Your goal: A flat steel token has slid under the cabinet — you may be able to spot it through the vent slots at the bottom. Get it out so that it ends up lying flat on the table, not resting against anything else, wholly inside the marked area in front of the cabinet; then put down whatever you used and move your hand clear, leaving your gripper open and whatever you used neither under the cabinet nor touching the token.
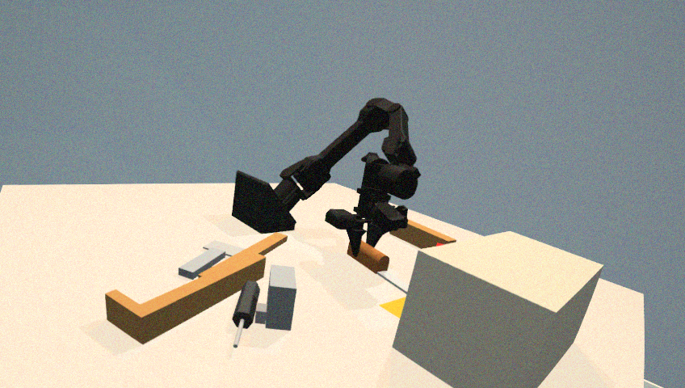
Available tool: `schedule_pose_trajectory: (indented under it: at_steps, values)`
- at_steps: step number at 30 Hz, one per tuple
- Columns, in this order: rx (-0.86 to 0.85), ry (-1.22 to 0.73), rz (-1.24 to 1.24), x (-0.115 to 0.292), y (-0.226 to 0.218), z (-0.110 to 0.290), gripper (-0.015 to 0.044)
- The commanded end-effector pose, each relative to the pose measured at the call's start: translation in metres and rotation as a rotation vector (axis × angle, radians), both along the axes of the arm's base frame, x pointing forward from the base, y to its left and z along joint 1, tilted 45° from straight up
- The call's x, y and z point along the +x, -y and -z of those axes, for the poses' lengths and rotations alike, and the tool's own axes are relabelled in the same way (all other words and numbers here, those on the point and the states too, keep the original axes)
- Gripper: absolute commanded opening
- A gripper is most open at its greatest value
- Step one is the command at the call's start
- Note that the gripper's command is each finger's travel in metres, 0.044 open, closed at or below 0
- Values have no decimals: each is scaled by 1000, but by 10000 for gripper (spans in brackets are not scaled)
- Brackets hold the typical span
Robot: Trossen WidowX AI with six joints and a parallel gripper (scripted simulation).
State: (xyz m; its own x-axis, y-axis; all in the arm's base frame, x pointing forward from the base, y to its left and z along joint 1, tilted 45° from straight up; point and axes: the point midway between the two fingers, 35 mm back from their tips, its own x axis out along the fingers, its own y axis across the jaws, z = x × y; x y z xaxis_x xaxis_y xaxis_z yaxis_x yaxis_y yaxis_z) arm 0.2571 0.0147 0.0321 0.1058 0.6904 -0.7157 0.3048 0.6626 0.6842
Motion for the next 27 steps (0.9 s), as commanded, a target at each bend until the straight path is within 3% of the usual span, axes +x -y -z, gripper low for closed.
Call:
schedule_pose_trajectory:
  at_steps: [1,27]
  values:
    - [1,-4,-2,-5,-2,0,0]
    - [-8,52,-57,-15,-5,-3,0]
